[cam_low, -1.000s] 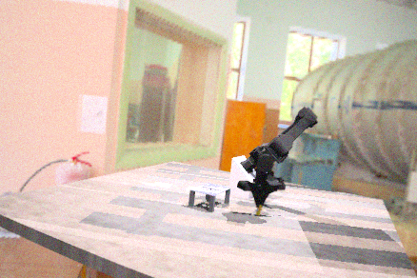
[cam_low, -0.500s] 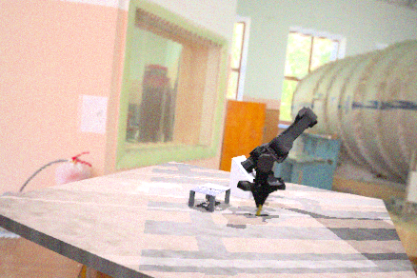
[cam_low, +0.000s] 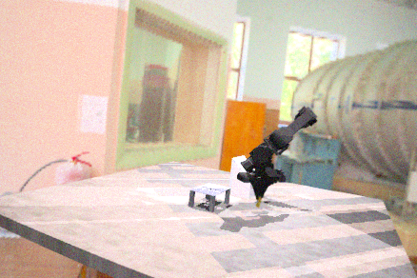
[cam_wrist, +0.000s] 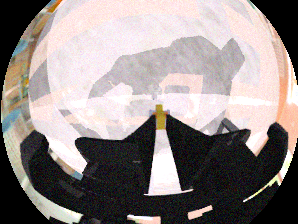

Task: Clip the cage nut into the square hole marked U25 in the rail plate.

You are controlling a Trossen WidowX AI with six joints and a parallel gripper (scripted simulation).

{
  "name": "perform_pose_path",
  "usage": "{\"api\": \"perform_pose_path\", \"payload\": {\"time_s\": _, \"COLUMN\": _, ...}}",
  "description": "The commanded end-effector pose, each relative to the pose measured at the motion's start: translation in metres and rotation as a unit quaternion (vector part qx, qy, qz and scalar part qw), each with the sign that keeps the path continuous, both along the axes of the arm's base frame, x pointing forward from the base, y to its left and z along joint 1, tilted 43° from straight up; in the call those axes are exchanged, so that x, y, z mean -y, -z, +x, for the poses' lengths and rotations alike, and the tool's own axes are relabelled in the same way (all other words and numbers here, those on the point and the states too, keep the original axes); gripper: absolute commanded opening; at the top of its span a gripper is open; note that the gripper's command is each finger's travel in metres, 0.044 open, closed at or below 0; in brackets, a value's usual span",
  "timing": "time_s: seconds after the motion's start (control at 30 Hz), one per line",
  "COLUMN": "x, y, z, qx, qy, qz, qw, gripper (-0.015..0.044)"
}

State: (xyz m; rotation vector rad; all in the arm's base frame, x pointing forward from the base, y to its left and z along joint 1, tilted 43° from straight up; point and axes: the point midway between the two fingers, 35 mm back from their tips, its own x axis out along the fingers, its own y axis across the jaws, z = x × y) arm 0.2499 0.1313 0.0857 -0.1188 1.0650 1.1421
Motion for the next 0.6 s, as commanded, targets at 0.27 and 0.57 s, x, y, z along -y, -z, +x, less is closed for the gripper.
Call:
{"api": "perform_pose_path", "payload": {"time_s": 0.27, "x": 0.030, "y": -0.031, "z": -0.002, "qx": 0.012, "qy": 0.001, "qz": 0.003, "qw": 1.000, "gripper": 0.0029}}
{"api": "perform_pose_path", "payload": {"time_s": 0.57, "x": 0.054, "y": -0.051, "z": -0.003, "qx": 0.009, "qy": 0.003, "qz": 0.002, "qw": 1.000, "gripper": 0.0029}}
